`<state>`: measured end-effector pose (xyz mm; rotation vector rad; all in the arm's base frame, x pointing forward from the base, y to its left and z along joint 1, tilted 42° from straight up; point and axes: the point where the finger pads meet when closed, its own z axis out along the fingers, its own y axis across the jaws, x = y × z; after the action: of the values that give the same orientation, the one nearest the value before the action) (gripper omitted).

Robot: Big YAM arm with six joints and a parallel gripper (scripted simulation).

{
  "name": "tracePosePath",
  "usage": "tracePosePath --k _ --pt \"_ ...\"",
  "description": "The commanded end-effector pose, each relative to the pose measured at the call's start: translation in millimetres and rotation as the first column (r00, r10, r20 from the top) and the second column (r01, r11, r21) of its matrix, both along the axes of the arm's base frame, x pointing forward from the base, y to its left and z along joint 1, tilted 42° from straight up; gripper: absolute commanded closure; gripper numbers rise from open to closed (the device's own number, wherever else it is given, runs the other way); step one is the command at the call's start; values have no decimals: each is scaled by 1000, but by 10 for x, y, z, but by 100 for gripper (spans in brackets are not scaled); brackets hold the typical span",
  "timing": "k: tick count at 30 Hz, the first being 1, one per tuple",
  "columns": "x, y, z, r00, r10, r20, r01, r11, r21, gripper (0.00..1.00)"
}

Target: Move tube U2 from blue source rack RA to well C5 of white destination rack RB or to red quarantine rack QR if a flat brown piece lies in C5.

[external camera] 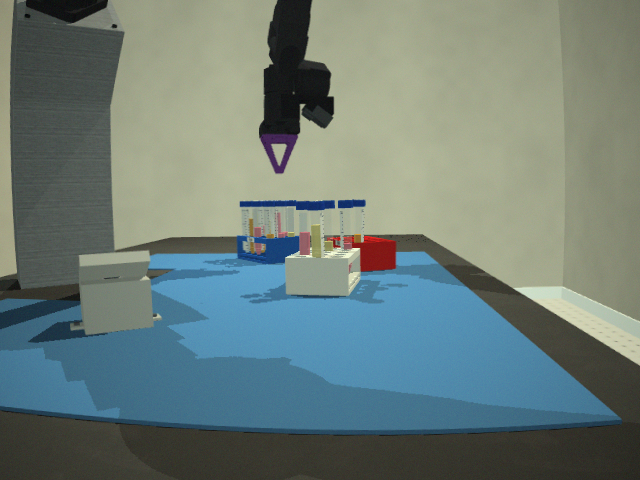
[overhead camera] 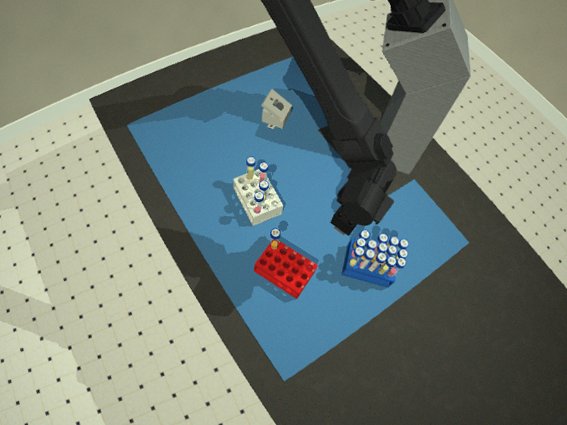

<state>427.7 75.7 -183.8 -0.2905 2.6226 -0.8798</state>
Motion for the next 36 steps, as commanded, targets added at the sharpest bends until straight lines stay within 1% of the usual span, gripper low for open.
tracePosePath --k 1,5,7,8,9,15,22,24,25,26,31,33,34,35,36 --pt "122 -43 159 994 101 -45 -103 994 -40 100" --pt "194 -131 231 994 101 -45 -103 994 -40 100" --pt "194 -131 231 994 101 -45 -103 994 -40 100" --pt "198 -54 250 991 123 -44 -125 991 -41 100" --pt "229 -174 266 994 101 -45 -103 994 -40 100" --pt "339 -307 378 994 101 -43 -103 994 -42 100" --pt "531 -442 531 994 102 -30 -103 994 -40 100" --pt "531 -442 531 994 102 -30 -103 994 -40 100" --pt "538 -302 552 990 135 -30 -136 990 -41 100" --pt "563 -473 568 994 105 -32 -106 993 -41 100" --pt "625 -610 653 994 101 -45 -103 994 -45 100" --pt "627 -617 658 994 101 -46 -103 994 -47 100" --pt "614 -504 654 991 124 -47 -126 991 -47 100" --pt "575 -449 611 989 137 -58 -140 989 -49 100" --pt "539 -460 559 988 137 -71 -140 989 -51 100"
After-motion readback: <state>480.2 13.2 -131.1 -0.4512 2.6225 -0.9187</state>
